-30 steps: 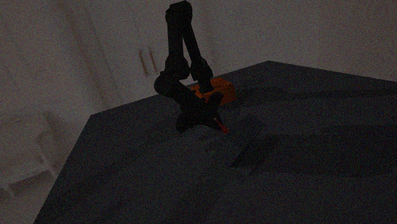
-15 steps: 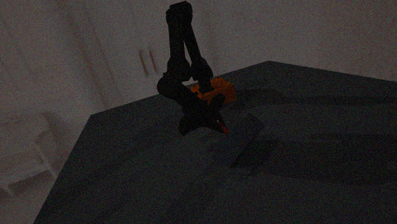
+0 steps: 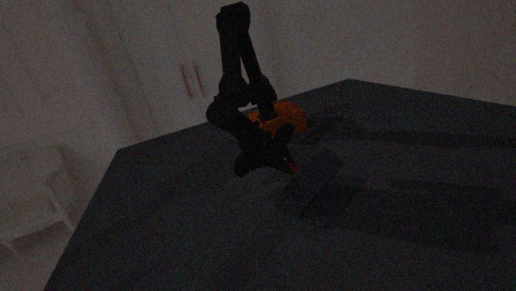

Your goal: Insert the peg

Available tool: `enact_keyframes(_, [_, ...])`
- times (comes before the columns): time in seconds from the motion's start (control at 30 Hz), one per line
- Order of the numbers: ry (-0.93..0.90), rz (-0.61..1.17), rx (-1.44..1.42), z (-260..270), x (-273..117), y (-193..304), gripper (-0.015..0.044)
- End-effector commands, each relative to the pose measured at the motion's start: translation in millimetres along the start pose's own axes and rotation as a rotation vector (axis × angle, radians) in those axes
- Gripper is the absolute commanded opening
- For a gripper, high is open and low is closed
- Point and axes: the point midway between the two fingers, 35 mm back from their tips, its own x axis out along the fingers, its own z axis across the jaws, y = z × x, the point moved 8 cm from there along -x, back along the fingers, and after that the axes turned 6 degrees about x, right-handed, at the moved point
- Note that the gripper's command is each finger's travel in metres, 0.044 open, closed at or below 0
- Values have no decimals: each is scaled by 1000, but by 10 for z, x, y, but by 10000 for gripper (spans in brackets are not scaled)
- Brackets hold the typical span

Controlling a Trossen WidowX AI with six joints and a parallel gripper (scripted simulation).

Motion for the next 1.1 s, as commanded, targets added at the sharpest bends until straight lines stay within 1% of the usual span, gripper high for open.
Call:
enact_keyframes(0.0, [0, 0, 0, 0, -2, 0, 0])
enact_keyframes(0.1, [0, 0, 0, 0, -2, 0, 0])
enact_keyframes(0.67, [0, -2, 0, 8, -50, 0, 440])
enact_keyframes(1.07, [0, -11, 0, 40, -281, -3, 440])
